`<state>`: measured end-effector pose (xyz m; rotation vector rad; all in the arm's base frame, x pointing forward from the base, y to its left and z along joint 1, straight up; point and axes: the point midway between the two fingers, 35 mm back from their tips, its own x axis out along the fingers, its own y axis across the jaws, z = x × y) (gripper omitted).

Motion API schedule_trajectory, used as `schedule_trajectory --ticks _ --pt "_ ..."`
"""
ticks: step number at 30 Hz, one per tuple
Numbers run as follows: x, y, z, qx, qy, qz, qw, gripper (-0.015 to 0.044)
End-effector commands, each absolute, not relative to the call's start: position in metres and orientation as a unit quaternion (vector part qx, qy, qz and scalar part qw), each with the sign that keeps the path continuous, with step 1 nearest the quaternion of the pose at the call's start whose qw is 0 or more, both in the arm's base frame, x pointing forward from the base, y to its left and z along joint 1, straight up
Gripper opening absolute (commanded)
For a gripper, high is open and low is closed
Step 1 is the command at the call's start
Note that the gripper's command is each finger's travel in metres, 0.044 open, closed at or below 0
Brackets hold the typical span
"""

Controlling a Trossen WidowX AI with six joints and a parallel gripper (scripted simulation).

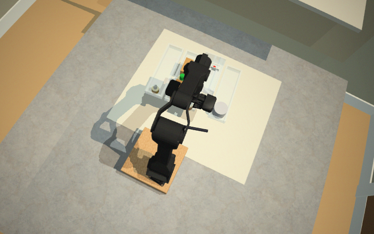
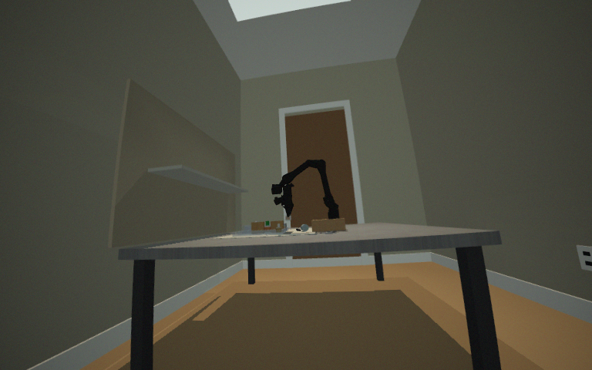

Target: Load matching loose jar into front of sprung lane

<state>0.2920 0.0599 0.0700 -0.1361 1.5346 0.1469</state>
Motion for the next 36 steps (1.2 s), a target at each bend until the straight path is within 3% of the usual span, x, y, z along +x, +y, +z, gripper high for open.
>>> schedule_trajectory --ticks 1,36 --pt "0.293 0.056 0.054 -0.072 0.694 0.074 0.712 0.0000" --pt "0.301 0.058 0.030 -0.072 0.694 0.074 0.713 0.0000"
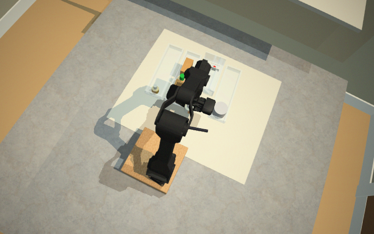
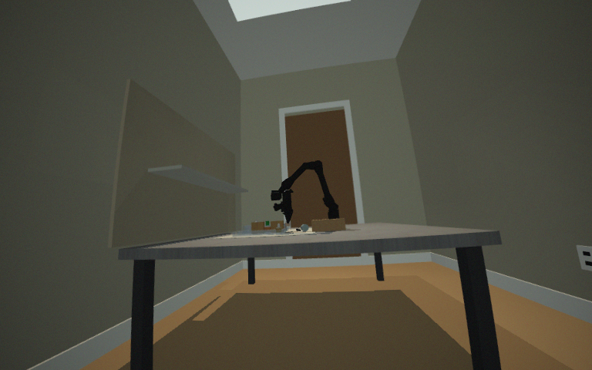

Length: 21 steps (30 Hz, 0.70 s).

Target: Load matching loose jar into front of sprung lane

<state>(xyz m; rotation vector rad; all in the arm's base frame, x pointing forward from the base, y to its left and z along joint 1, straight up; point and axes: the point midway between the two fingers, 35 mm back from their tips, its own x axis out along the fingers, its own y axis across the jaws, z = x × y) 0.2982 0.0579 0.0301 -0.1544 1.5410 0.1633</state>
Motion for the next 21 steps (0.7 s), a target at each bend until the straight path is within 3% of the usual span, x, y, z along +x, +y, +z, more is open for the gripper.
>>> schedule_trajectory --ticks 1,21 --pt "0.3012 0.0580 0.0303 -0.072 0.694 0.074 0.713 0.0000" --pt "0.3086 0.0595 0.0303 -0.072 0.694 0.074 0.713 0.0000"
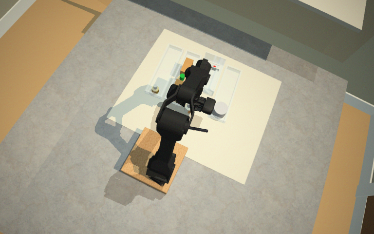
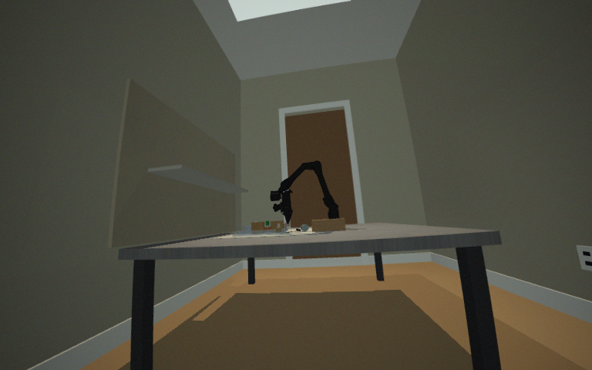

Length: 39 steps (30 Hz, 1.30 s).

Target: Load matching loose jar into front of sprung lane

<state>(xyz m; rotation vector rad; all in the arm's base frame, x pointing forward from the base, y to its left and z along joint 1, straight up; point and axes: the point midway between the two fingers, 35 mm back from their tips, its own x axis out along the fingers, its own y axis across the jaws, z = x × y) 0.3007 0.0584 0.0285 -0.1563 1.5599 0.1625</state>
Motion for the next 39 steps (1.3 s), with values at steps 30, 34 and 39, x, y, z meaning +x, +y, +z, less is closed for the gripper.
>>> schedule_trajectory --ticks 30,34,39 --pt "0.320 0.062 0.031 -0.072 0.693 0.074 0.713 0.0000" --pt "0.321 0.062 0.031 -0.072 0.693 0.074 0.713 0.0000" --pt "0.323 0.063 0.031 -0.072 0.693 0.074 0.713 0.0000"
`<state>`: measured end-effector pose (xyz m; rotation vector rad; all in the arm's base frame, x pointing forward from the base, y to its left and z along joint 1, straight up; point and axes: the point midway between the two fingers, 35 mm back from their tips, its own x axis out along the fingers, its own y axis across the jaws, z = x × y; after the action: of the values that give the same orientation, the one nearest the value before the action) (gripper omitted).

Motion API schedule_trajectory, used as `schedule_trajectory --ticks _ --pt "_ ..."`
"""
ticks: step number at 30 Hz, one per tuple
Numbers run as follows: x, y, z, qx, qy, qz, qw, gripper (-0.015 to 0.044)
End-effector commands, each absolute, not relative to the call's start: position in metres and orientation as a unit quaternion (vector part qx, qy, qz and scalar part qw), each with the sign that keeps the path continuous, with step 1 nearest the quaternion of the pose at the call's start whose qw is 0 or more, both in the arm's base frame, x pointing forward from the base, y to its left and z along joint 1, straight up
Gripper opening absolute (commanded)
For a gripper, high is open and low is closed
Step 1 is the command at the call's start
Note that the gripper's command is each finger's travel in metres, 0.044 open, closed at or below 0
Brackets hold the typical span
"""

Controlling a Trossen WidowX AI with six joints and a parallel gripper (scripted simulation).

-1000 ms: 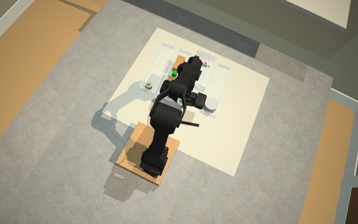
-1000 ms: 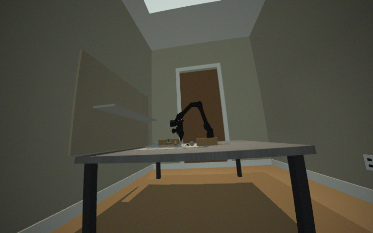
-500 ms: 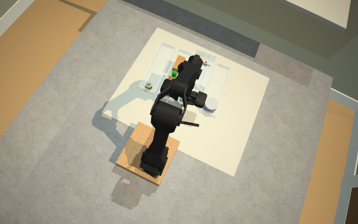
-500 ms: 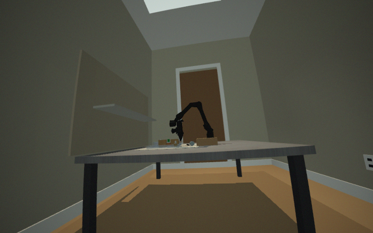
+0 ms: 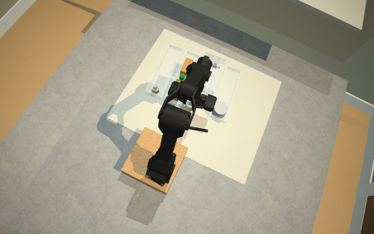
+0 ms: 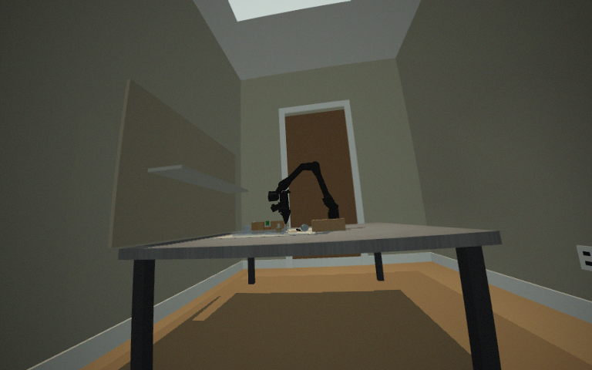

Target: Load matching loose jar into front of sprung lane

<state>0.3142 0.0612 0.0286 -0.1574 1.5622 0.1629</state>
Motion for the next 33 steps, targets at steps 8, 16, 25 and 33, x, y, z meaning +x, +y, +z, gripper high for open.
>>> schedule_trajectory --ticks 8,16,25,33 --pt "0.326 0.063 0.031 -0.072 0.693 0.074 0.713 0.0000" --pt "0.329 0.064 0.032 -0.072 0.693 0.074 0.713 0.0000" --pt "0.332 0.065 0.033 -0.072 0.693 0.074 0.713 0.0000" --pt "0.335 0.065 0.034 -0.072 0.693 0.074 0.713 0.0000"
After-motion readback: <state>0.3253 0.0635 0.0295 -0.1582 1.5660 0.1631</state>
